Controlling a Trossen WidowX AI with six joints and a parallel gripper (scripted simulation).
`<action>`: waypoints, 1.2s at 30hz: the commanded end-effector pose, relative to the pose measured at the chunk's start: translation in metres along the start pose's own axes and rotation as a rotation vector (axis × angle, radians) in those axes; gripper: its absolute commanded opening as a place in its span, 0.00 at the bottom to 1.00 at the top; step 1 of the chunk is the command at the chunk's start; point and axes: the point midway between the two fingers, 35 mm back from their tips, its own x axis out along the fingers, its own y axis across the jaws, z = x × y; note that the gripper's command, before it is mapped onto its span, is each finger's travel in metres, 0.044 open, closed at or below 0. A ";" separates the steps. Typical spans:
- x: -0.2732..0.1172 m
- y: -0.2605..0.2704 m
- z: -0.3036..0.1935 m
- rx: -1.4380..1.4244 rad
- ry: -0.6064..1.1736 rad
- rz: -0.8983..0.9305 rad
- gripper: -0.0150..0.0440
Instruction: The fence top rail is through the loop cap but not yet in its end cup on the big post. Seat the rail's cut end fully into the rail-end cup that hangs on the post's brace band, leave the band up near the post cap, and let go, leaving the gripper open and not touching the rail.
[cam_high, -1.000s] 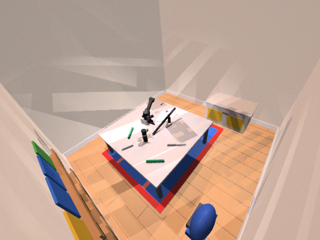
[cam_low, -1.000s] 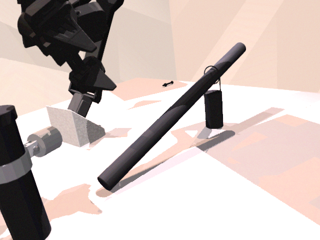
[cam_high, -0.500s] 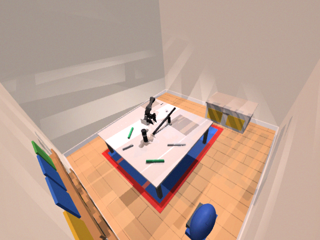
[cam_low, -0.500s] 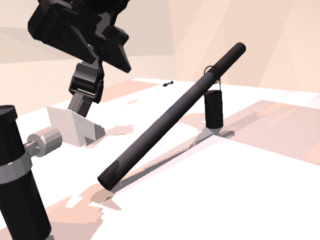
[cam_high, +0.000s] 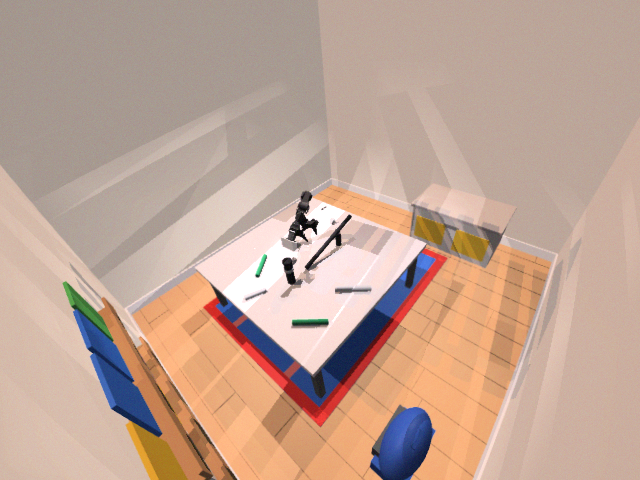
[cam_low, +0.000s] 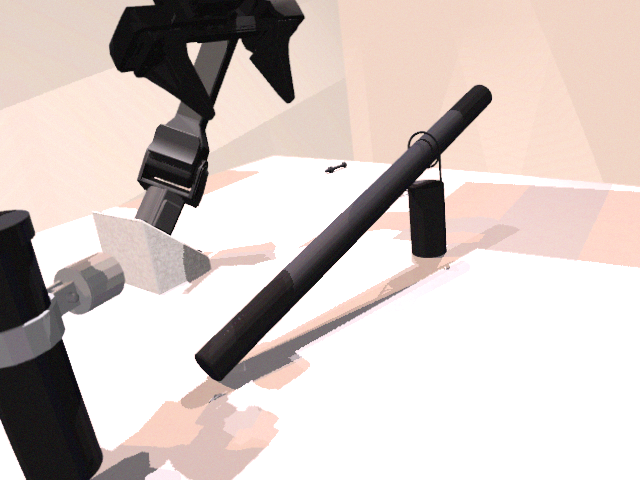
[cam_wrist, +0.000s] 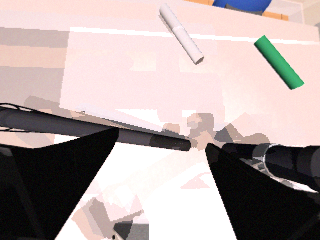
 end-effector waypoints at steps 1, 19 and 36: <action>-0.006 0.008 -0.002 0.031 0.025 -0.008 1.00; -0.013 -0.090 -0.017 -0.932 0.026 0.085 1.00; -0.012 -0.171 -0.059 -1.854 -0.138 0.158 1.00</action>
